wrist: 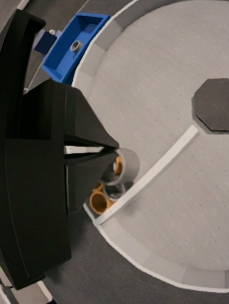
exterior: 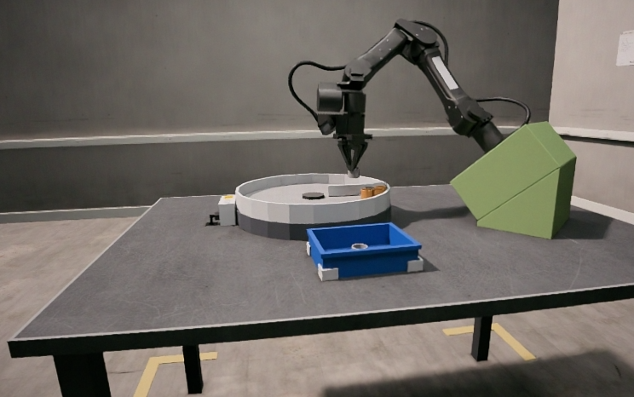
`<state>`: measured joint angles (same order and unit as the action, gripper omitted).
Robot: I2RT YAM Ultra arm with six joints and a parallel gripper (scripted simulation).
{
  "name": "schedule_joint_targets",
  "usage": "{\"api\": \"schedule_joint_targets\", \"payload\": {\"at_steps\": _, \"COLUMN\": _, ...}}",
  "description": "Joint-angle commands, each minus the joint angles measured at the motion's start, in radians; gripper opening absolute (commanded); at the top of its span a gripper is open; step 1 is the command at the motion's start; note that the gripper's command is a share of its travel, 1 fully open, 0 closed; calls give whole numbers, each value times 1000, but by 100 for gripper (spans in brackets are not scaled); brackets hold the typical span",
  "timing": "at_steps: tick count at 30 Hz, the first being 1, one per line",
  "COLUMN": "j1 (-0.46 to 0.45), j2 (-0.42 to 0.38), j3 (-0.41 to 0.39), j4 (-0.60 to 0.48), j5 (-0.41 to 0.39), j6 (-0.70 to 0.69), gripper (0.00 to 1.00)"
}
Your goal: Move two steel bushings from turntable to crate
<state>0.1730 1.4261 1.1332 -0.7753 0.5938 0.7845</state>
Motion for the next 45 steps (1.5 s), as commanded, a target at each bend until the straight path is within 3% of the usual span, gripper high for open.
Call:
{"api": "schedule_joint_targets", "payload": {"at_steps": 1, "j1": 30, "j2": 17, "j3": 33, "j4": -89, "j5": 29, "j6": 39, "gripper": 0}}
{"api": "schedule_joint_targets", "payload": {"at_steps": 45, "j1": 43, "j2": 16, "j3": 46, "j4": -115, "j5": 33, "j6": 60, "gripper": 0}}
